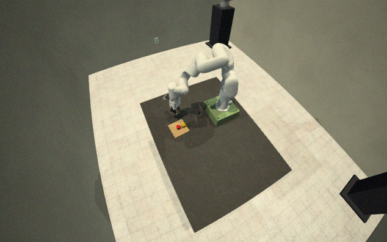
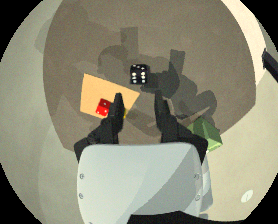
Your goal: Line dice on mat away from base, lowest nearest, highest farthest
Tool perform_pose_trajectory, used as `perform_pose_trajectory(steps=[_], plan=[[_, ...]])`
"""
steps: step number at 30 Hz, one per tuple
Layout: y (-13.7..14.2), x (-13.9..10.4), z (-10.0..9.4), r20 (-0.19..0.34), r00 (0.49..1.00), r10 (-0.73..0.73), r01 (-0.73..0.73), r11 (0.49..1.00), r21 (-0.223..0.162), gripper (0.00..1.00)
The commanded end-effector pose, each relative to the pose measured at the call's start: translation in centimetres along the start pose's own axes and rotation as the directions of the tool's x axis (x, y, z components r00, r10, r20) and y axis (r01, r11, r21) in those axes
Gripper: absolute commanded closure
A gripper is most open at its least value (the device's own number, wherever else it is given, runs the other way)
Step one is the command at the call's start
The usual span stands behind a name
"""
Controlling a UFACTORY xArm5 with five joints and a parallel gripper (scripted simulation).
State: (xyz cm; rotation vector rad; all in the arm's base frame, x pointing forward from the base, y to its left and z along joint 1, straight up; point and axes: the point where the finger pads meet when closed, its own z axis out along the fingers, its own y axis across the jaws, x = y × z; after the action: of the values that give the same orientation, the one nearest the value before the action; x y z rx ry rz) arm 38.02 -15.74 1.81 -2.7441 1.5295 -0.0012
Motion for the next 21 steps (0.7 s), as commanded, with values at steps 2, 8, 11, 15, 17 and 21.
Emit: perform_pose_trajectory(steps=[2, 8, 11, 15, 17, 21], plan=[[-0.08, 0.11, -0.11, -0.003, 1.000, 0.000, 0.000, 1.000, 0.002, 0.53], [-0.08, 0.11, -0.08, -0.003, 1.000, 0.000, 0.000, 1.000, 0.002, 0.53], [-0.08, 0.11, 0.00, -0.003, 1.000, 0.000, 0.000, 1.000, 0.002, 0.53], [-0.07, 0.11, 0.08, -0.003, 1.000, 0.000, 0.000, 1.000, 0.002, 0.53], [-0.07, 0.11, 0.21, -0.003, 1.000, 0.000, 0.000, 1.000, 0.002, 0.53], [-0.06, 0.11, 0.55, -0.003, 1.000, 0.000, 0.000, 1.000, 0.002, 0.53]])
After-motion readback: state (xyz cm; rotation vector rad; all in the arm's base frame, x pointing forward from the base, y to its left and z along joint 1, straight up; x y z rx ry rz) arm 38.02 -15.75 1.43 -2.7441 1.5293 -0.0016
